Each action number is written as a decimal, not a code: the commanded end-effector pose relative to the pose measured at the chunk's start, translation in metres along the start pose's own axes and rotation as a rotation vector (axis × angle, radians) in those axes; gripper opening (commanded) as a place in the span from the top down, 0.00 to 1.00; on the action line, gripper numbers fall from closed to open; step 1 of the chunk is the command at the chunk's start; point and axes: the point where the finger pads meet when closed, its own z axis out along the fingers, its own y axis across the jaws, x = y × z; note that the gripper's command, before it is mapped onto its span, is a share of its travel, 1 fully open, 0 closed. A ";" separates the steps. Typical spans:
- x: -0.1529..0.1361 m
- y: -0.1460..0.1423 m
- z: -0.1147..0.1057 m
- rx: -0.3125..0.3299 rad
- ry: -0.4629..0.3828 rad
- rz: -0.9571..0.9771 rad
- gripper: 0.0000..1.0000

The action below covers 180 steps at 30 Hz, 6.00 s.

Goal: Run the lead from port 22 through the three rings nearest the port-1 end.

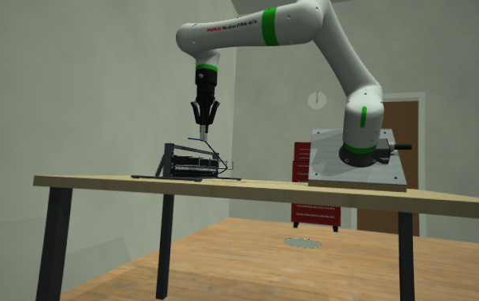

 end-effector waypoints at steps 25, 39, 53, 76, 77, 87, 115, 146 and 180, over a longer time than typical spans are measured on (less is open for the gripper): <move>-0.007 -0.002 -0.001 0.005 -0.007 -0.004 1.00; -0.008 -0.002 -0.001 0.005 -0.007 -0.003 1.00; -0.008 -0.002 -0.001 0.005 -0.007 -0.003 1.00; -0.008 -0.002 -0.001 0.005 -0.007 -0.003 1.00; -0.008 -0.002 -0.001 0.005 -0.007 -0.003 1.00; -0.008 -0.002 0.004 0.005 -0.007 -0.003 1.00; -0.008 -0.002 0.040 0.005 -0.007 -0.003 1.00; -0.009 -0.003 0.088 0.005 -0.007 -0.003 1.00; -0.009 -0.005 0.097 0.005 -0.007 -0.003 1.00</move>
